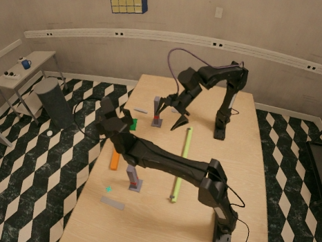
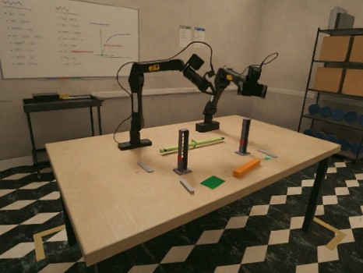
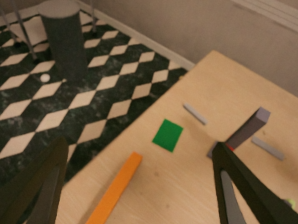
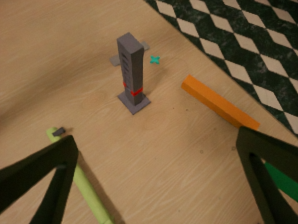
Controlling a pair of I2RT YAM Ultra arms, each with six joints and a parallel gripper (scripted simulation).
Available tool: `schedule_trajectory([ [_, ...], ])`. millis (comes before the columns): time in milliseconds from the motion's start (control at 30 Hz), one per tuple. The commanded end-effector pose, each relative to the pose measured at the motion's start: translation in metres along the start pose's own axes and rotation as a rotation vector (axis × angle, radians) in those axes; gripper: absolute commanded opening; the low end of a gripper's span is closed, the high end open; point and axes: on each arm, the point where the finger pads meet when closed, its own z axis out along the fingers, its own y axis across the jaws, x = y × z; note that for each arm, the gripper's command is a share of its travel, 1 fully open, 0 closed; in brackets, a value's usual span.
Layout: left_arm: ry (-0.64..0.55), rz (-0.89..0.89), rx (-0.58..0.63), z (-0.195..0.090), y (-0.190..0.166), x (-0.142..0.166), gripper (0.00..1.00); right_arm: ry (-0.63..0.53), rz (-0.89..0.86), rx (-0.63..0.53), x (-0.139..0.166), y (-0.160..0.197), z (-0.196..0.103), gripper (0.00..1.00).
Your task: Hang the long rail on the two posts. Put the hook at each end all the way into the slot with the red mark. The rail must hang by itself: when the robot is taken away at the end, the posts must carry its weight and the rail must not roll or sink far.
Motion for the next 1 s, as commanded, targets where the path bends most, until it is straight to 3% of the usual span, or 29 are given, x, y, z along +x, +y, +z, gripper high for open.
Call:
schedule_trajectory([
  [0,-0.022,0.016,0.0,-0.004,-0.003,-0.013,1.0,-0.012,-0.001,0.002,-0.003,0.0,-0.003,1.0],
  [567,-0.022,0.016,0.0,-0.004,-0.003,-0.013,1.0,-0.012,-0.001,0.002,-0.003,0.0,-0.003,1.0],
  [800,-0.079,0.056,-0.084,-0.013,0.0,-0.021,1.0,-0.11,0.039,0.098,-0.01,-0.02,-0.01,1.0],
  [967,-0.094,0.059,-0.204,-0.035,0.0,-0.006,1.0,-0.181,0.09,0.212,0.014,-0.041,-0.022,1.0],
])
